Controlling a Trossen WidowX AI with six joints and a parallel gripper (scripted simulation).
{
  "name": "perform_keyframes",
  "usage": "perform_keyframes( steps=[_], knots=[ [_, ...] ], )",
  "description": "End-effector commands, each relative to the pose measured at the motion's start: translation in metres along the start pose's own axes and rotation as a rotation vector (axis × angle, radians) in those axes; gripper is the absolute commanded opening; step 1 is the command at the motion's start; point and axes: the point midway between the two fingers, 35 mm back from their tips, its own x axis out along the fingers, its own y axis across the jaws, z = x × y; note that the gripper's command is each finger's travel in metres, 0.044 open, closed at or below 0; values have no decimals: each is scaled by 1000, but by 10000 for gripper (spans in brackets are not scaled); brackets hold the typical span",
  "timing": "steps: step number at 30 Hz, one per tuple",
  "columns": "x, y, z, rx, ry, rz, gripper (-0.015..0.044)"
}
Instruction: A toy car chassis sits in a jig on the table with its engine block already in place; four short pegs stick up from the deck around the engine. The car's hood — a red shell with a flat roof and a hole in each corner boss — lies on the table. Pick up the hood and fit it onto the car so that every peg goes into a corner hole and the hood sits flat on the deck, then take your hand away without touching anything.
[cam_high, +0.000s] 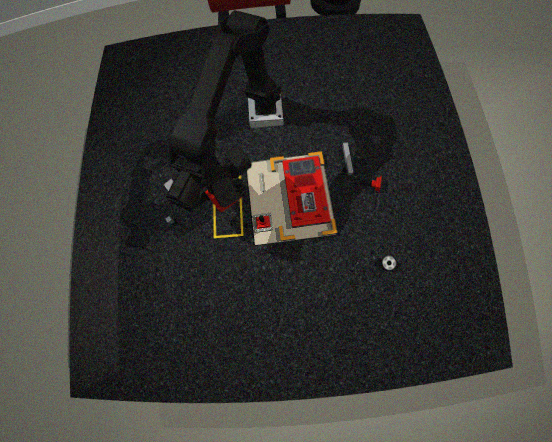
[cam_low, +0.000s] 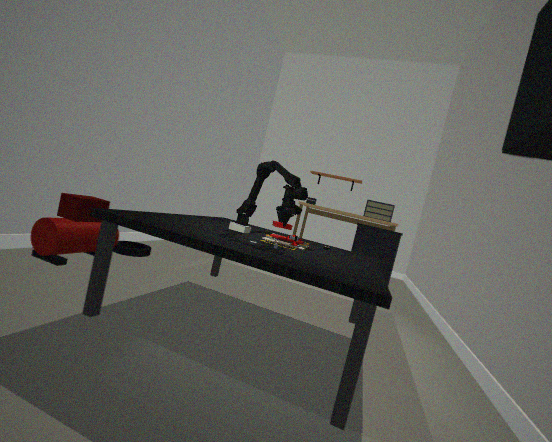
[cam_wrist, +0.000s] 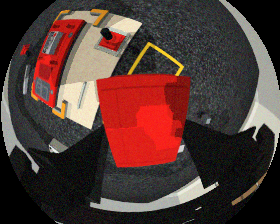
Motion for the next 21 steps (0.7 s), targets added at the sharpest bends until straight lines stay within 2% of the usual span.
perform_keyframes(
  steps=[1,21],
  knots=[
    [1,4,7,18,0,1,0],
    [-1,49,67,180,-6,3,0]
  ],
)
